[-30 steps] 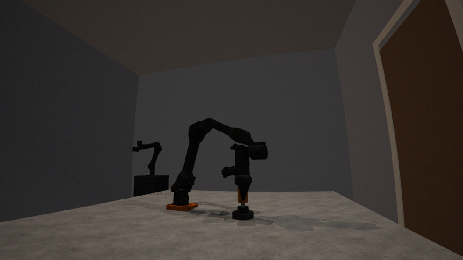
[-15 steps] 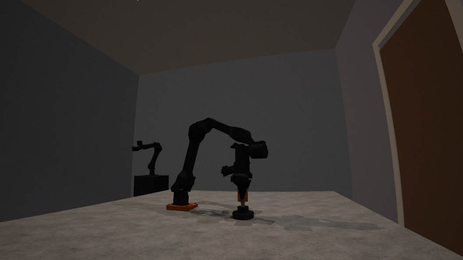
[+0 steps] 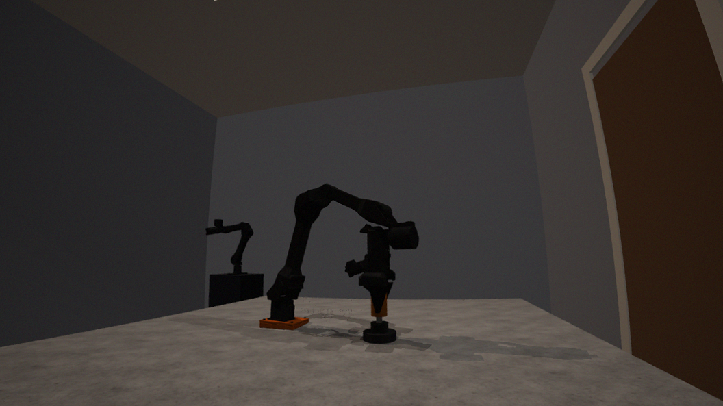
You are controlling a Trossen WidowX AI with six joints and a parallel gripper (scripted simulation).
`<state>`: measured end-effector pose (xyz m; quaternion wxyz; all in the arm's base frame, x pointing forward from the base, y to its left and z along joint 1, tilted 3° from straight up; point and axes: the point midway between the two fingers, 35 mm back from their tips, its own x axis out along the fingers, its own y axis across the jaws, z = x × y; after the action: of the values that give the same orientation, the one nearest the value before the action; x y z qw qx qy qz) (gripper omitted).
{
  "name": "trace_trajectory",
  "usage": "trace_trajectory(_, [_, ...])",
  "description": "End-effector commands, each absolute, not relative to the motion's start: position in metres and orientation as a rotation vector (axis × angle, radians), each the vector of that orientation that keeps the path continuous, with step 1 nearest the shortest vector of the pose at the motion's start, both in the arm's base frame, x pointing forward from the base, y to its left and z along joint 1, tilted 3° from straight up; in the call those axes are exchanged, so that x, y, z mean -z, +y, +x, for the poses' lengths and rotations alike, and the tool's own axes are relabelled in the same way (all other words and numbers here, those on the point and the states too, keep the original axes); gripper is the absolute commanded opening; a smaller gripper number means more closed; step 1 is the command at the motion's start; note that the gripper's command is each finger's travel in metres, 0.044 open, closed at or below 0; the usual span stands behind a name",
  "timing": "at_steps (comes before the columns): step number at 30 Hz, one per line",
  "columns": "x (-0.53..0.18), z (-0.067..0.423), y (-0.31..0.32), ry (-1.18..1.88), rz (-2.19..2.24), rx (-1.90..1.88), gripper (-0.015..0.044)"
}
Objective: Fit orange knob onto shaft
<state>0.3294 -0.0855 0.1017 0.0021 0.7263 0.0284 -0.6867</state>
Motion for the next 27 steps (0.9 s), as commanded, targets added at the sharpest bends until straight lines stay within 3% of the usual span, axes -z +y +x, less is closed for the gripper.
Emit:
trace_trajectory(1, [-0.1016,0.3287,-0.085,0.083,2.285,2.152,0.0])
trace_trajectory(27, [-0.1029,0.3312,-0.0865,-0.15,2.39,2.259,0.0])
